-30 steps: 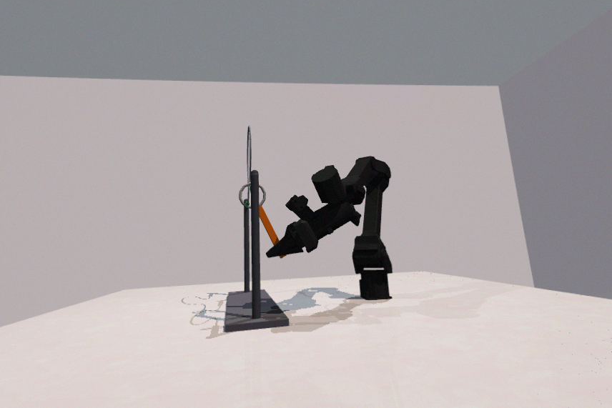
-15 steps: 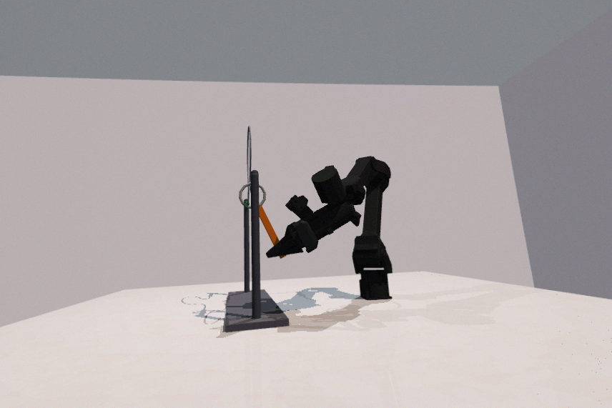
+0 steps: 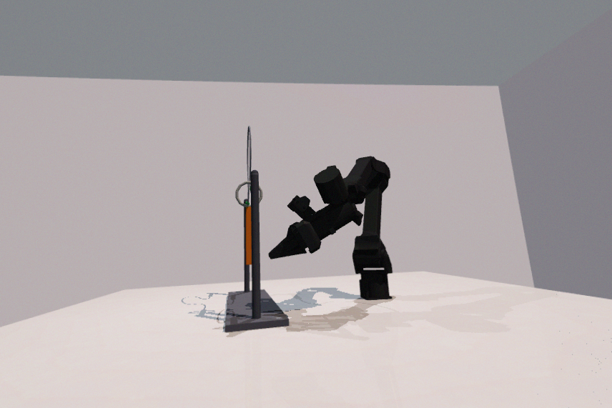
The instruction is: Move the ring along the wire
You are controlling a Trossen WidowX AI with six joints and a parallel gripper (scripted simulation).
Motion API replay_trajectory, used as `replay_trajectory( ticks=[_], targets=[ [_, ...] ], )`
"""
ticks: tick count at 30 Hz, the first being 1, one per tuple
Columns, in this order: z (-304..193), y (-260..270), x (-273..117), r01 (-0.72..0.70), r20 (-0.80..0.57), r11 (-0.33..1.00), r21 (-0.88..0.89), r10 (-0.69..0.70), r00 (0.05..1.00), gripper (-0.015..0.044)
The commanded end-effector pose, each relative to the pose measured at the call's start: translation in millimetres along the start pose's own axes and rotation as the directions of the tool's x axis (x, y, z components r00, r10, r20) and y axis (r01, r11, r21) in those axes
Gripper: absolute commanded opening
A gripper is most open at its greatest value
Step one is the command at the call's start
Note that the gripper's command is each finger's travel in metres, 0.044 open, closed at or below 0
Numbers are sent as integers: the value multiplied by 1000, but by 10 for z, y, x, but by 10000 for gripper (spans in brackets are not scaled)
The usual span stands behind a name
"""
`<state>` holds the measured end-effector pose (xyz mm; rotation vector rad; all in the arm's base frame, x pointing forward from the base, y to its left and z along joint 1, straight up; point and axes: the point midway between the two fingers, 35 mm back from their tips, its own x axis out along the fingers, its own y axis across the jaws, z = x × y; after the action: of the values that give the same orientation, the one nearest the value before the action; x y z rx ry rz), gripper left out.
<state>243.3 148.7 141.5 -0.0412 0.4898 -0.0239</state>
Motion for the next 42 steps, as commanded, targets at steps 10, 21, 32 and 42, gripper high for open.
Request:
replay_trajectory(
  ticks=[10,21,32,42],
  targets=[
    [17,-1,-406,3,7,1000,11,-3,1000,160],
    [21,-9,-456,3,9,1000,11,-3,1000,160],
    [21,-9,-456,3,9,1000,11,-3,1000,160],
    [30,-19,-875,-4,14,1000,4,4,1000,396]
  ],
)
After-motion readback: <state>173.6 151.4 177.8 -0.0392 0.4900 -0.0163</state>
